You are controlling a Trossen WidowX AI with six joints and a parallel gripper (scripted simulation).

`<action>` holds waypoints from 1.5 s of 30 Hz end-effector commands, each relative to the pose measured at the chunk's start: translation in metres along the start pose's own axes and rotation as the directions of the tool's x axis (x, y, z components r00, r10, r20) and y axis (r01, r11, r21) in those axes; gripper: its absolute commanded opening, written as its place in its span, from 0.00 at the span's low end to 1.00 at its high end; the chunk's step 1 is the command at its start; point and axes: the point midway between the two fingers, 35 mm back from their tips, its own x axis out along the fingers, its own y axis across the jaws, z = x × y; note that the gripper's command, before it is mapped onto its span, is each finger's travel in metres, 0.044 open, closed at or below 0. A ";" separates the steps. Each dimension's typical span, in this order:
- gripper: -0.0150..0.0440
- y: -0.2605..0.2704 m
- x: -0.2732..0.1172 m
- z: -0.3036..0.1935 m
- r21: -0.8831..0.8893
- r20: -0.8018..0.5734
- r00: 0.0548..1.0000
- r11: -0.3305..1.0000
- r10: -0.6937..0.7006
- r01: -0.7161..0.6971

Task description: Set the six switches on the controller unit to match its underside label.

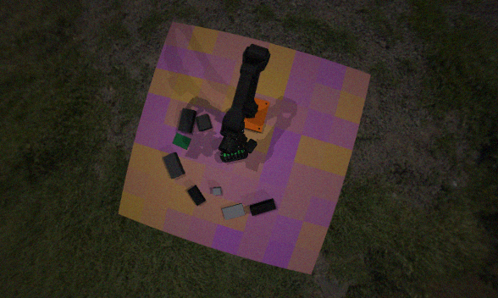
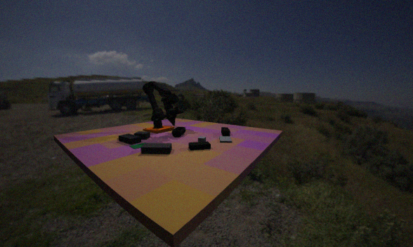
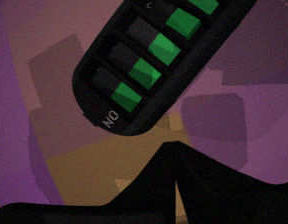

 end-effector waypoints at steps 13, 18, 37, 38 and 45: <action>0.25 0.001 0.000 0.000 0.697 -0.002 1.000 0.717 0.006 -0.003; 0.25 0.001 0.000 0.000 0.697 -0.002 1.000 0.717 0.006 -0.003; 0.25 -0.005 0.027 -0.003 0.696 -0.002 1.000 0.718 0.005 -0.002; 0.25 -0.005 0.029 -0.004 0.696 -0.002 1.000 0.718 0.004 -0.002; 0.25 -0.007 0.039 -0.006 0.696 -0.002 1.000 0.718 0.004 -0.001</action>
